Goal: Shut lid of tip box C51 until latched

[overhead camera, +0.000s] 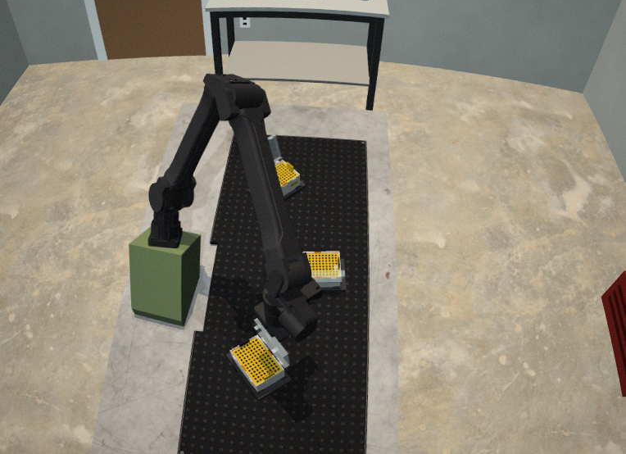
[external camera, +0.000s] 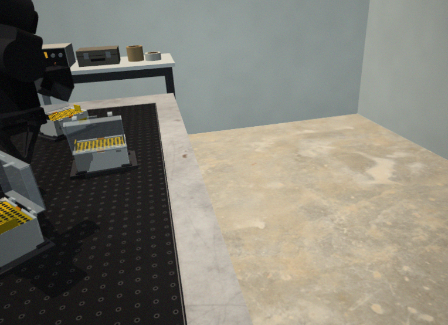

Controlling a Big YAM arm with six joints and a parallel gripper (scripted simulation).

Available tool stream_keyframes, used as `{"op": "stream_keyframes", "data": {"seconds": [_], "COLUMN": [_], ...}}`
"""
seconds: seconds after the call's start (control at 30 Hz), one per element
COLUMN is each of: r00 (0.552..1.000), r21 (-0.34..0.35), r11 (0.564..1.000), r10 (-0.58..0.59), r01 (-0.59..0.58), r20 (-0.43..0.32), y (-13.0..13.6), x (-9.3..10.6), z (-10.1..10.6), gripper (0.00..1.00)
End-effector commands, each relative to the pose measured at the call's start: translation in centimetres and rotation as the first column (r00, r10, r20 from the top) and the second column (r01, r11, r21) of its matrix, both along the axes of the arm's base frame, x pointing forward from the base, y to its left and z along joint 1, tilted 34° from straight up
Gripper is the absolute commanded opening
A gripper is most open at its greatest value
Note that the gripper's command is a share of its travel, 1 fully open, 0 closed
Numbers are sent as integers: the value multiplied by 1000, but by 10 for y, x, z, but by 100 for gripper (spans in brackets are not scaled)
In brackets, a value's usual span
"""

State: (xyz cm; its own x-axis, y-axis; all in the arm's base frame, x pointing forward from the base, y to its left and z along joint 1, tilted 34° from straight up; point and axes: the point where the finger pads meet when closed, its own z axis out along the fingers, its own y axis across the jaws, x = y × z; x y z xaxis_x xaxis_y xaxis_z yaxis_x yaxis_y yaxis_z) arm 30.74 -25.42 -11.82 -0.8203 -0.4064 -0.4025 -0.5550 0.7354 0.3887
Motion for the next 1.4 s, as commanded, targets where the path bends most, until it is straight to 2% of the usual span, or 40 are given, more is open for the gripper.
{"op": "stream_keyframes", "data": {"seconds": [0.0, 0.1, 0.23, 0.37, 0.4, 0.57, 0.73, 0.87, 0.93, 0.97, 1.1, 1.37], "r00": [1000, 1000, 1000, 1000, 1000, 1000, 1000, 1000, 1000, 1000, 1000, 1000], "r21": [-9, -15, 3, -4, -17, 4, -7, 2, 2, -24, -17, -19], "r11": [1000, 1000, 1000, 1000, 1000, 1000, 1000, 1000, 1000, 1000, 1000, 1000], "r10": [-16, -16, -16, -16, -16, -16, -16, -15, -15, -16, -15, -20], "r01": [16, 16, 16, 16, 17, 16, 16, 15, 15, 16, 16, 20], "r20": [9, 15, 1, 6, 17, 0, 8, 1, 1, 20, 15, 16], "y": [-19, -21, -18, -20, -24, -21, -28, -28, -28, -36, -38, -39], "x": [-5, -8, -17, -18, -17, -27, -30, -36, -36, -32, -37, -36], "z": [-1, 2, -6, -4, 3, -9, -6, -13, -13, -1, -9, -8], "gripper": [0, 0, 0, 0, 0, 0, 0, 0, 0, 0, 0, 0]}}
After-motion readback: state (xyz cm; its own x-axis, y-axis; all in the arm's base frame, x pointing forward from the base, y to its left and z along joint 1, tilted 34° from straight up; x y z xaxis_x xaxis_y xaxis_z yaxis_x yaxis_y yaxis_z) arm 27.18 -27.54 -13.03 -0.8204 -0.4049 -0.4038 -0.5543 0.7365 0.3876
